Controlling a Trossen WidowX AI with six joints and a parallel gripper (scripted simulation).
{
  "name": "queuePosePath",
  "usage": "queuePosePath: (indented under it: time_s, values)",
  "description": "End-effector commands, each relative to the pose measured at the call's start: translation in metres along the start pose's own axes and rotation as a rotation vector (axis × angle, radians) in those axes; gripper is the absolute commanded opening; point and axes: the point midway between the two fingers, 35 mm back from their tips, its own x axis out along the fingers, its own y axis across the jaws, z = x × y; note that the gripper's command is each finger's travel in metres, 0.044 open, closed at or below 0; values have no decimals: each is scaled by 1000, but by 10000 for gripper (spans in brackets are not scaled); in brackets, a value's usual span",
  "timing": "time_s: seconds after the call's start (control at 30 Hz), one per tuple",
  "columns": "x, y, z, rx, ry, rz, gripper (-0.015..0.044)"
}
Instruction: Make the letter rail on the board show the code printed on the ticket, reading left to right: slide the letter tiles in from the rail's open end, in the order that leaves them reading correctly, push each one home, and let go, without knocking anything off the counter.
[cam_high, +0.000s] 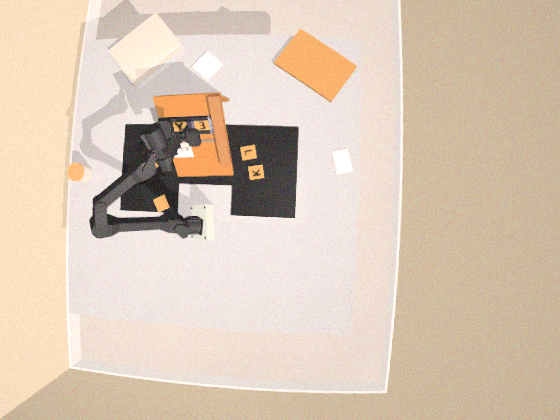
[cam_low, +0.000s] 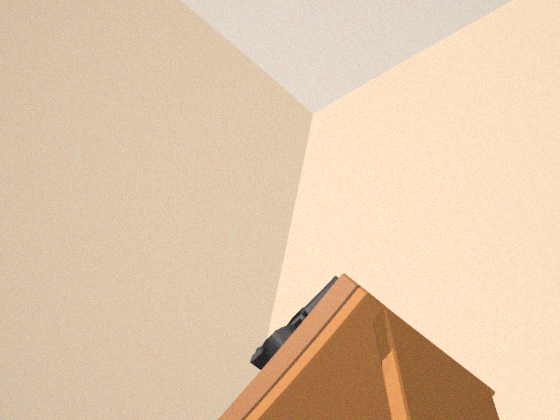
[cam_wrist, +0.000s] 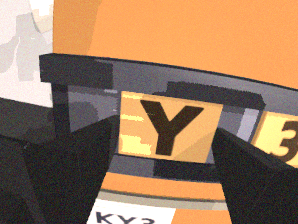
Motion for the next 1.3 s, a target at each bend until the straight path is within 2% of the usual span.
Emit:
queuePosePath:
  time_s: [0.0,0.93,1.27]
  values:
    - [1,-4,-1,3,6,3,0]
    - [1,-21,2,2,6,2,0]
    - [-3,-19,1,2,5,2,263]
